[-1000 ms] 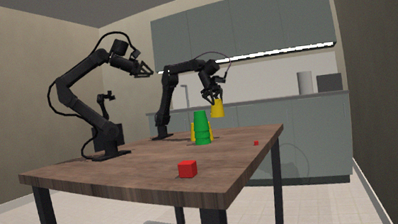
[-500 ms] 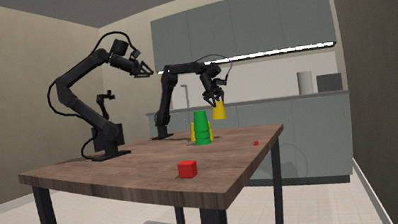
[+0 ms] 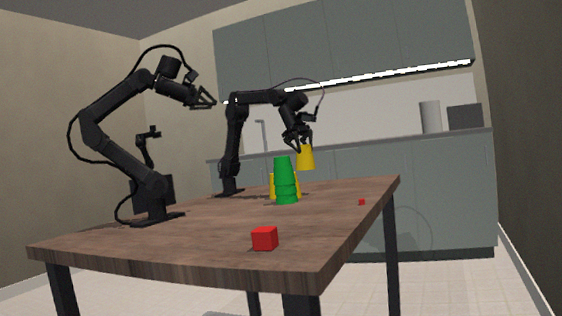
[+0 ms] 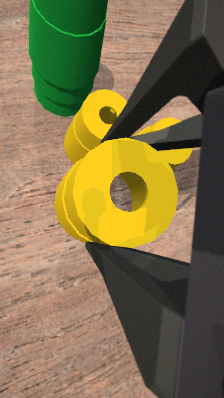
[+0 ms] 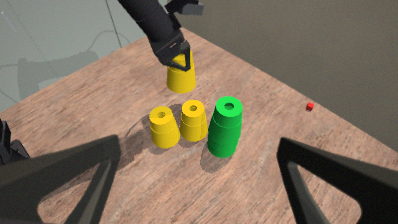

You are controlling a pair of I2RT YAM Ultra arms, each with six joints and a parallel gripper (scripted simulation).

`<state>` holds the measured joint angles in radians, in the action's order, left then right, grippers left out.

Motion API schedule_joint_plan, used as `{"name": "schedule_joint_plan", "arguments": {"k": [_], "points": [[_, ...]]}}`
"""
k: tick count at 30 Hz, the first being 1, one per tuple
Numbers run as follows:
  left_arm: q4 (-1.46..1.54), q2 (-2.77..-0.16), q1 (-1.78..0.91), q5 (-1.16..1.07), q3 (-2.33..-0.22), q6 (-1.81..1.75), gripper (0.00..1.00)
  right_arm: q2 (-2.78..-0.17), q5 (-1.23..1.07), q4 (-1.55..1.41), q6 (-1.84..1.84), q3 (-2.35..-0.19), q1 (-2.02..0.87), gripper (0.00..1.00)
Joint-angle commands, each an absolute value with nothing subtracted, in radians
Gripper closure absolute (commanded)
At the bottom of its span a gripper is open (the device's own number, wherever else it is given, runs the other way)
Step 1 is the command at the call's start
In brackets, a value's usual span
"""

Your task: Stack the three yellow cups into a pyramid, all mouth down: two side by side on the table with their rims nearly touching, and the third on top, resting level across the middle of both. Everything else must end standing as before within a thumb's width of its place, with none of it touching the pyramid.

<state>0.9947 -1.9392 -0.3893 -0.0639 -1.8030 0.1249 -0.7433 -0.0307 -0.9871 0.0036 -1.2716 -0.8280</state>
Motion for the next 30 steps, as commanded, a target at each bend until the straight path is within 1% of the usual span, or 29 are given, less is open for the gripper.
{"name": "schedule_joint_plan", "arguments": {"k": [1,30], "points": [[0.959,-1.880,-0.412,-0.049,-1.790,0.096,1.00,-0.728,-0.027,-0.988,0.009,-1.268,-0.835,0.00],[0.926,-1.768,-0.563,0.024,-1.645,-0.039,1.00,-0.728,-0.027,-0.988,0.009,-1.268,-0.835,0.00]]}}
